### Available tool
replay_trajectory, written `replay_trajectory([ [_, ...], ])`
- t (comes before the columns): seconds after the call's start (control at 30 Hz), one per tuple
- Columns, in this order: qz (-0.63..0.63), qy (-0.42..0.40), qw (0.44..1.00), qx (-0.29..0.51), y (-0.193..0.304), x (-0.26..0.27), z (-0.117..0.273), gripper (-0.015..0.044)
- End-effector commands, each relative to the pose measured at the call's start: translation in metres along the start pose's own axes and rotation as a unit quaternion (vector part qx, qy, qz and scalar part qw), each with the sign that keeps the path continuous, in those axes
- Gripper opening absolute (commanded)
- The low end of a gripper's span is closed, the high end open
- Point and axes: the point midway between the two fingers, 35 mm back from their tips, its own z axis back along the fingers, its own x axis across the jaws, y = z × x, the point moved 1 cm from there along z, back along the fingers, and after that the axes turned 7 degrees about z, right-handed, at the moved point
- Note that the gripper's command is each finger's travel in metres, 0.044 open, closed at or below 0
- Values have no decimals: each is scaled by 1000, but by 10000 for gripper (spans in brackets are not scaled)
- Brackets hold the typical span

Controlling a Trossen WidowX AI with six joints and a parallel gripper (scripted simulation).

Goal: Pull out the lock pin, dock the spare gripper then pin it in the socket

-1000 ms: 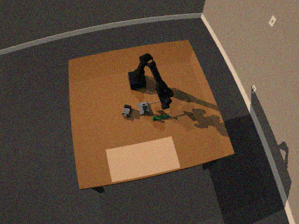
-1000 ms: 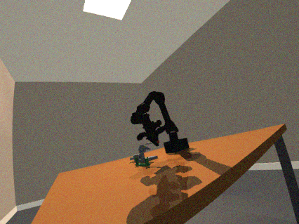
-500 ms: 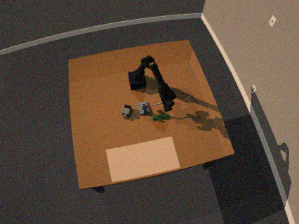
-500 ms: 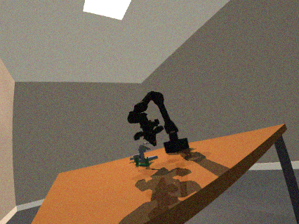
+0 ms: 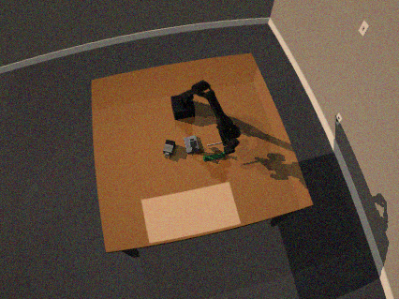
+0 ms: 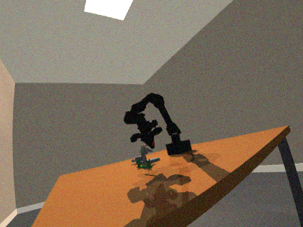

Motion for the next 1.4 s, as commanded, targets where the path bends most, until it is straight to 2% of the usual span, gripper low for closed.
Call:
replay_trajectory([
  [0.0, -3, 0, 1000, 1, -4, -10, -1, 0],
  [0.33, -5, 1, 1000, 0, -15, -33, -2, 0],
  [1.37, -1, 8, 1000, -3, -3, -36, -44, 0],
])
